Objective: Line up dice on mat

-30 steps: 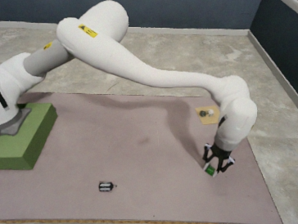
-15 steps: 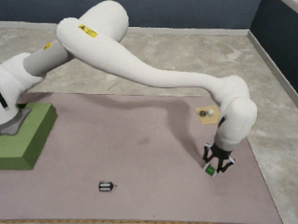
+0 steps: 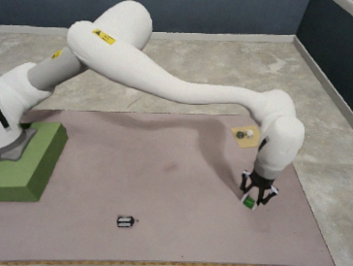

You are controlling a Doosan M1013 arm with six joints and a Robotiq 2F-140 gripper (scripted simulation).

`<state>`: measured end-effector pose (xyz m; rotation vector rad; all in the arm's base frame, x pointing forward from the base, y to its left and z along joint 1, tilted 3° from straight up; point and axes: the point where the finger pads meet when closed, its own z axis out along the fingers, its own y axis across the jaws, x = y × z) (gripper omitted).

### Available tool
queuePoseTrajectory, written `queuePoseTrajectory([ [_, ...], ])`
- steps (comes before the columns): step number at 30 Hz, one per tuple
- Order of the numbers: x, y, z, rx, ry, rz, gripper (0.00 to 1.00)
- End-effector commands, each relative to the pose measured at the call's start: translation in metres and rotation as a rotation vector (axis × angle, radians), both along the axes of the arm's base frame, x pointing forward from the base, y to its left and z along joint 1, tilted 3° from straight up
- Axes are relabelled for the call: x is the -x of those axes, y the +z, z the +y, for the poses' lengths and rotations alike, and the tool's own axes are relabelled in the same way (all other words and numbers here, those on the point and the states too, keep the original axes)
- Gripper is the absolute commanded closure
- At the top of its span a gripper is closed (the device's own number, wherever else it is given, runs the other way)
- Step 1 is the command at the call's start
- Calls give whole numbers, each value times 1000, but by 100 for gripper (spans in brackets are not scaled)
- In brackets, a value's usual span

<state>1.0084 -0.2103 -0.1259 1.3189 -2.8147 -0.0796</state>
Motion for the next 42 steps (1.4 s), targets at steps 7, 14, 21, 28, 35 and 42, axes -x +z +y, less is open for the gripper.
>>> queuePoseTrajectory([
  [7,-1,2,0,0,0,-2,76],
  [14,-1,2,0,0,0,-2,76],
  [21,-1,2,0,0,0,-2,76],
  [28,-1,2,0,0,0,-2,76],
  [35,-1,2,0,0,0,-2,76],
  [42,-1,5,0,0,0,-2,76],
])
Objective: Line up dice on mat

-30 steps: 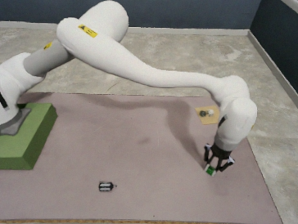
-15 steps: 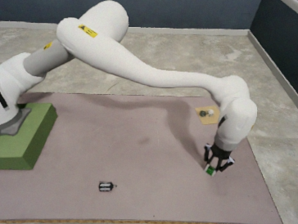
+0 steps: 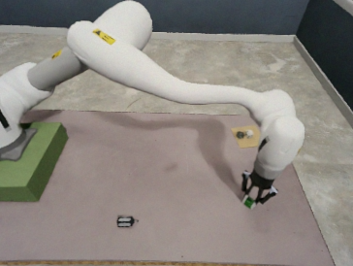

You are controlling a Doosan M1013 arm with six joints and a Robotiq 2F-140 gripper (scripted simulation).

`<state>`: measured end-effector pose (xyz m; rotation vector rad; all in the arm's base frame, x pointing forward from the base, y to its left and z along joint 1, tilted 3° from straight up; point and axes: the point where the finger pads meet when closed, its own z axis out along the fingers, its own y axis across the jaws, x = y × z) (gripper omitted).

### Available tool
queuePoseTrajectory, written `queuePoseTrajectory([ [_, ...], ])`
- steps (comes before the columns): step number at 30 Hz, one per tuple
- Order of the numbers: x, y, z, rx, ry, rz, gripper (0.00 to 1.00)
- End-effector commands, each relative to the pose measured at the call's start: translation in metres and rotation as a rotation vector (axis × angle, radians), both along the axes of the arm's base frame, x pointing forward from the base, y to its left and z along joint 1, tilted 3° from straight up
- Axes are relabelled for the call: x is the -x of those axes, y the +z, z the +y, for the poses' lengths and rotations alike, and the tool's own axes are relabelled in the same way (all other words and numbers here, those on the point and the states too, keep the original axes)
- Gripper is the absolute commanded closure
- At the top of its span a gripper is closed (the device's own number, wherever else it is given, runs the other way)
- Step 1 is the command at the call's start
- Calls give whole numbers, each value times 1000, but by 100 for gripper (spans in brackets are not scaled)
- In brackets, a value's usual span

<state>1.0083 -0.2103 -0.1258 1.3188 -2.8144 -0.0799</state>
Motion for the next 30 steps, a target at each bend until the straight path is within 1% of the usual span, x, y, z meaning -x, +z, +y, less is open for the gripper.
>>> queuePoseTrajectory([
  [1,-1,5,0,0,0,-2,76],
  [3,-1,8,0,0,0,-2,76],
  [6,-2,21,-1,0,0,-2,76],
  [13,-4,74,-2,0,0,-2,76],
  [17,-5,95,-3,0,0,-2,76],
  [19,-5,95,-3,0,0,-2,76],
  [22,-6,101,-3,0,0,-2,76],
  [30,-6,101,-3,0,0,-2,76],
])
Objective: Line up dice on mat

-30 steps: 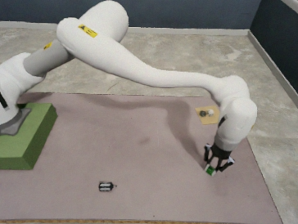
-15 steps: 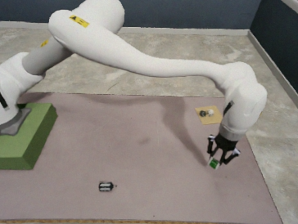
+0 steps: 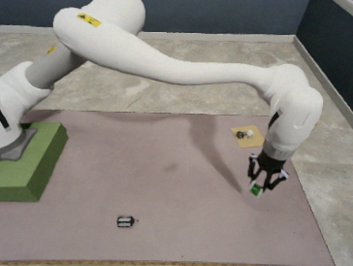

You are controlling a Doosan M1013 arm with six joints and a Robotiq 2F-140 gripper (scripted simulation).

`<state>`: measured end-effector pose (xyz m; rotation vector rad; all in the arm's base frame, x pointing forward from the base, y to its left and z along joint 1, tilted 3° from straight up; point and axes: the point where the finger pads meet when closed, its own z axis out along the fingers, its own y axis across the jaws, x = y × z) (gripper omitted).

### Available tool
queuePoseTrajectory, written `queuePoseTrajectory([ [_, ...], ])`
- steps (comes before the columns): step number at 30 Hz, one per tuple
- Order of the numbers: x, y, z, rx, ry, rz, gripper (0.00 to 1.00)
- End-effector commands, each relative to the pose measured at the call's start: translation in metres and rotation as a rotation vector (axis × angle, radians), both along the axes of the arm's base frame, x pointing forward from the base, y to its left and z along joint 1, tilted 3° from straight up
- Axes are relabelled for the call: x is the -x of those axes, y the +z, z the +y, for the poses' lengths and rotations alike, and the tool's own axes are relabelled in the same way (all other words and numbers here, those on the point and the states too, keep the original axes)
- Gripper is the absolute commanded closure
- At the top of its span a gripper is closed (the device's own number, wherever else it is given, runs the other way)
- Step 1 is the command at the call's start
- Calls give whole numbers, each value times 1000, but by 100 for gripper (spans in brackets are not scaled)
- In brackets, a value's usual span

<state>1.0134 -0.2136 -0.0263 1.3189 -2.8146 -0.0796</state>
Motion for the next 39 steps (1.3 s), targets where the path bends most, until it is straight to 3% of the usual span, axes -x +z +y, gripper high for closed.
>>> queuePoseTrajectory([
  [1,-1,2,0,0,-1,-2,76],
  [6,-15,3,19,2,-43,-1,76],
  [8,-40,5,54,6,-120,1,76],
  [9,-40,5,54,6,-120,1,76],
  [10,-55,6,80,9,-172,3,76],
  [12,-55,6,80,9,-172,3,76],
  [13,-70,7,110,12,-233,5,76],
  [14,-70,7,110,12,-233,5,76],
  [15,-81,8,136,15,-298,7,76],
  [17,-85,8,143,15,-298,7,76],
  [18,-94,9,171,18,-366,9,76],
  [20,-98,9,179,18,-366,9,76],
  [21,-106,10,209,22,-433,11,76],
  [23,-106,10,209,22,-433,11,76],
  [24,-114,11,246,25,-498,13,76],
  [26,-116,11,252,25,-498,13,76],
  [27,-120,12,281,28,-558,15,76],
  [29,-121,12,285,28,-558,15,76],
  [30,-124,12,315,30,-610,17,76],
  [31,-124,12,315,30,-610,17,76],
  [32,-125,12,339,32,-653,19,76],
  [39,-124,12,381,36,-727,21,76],
])
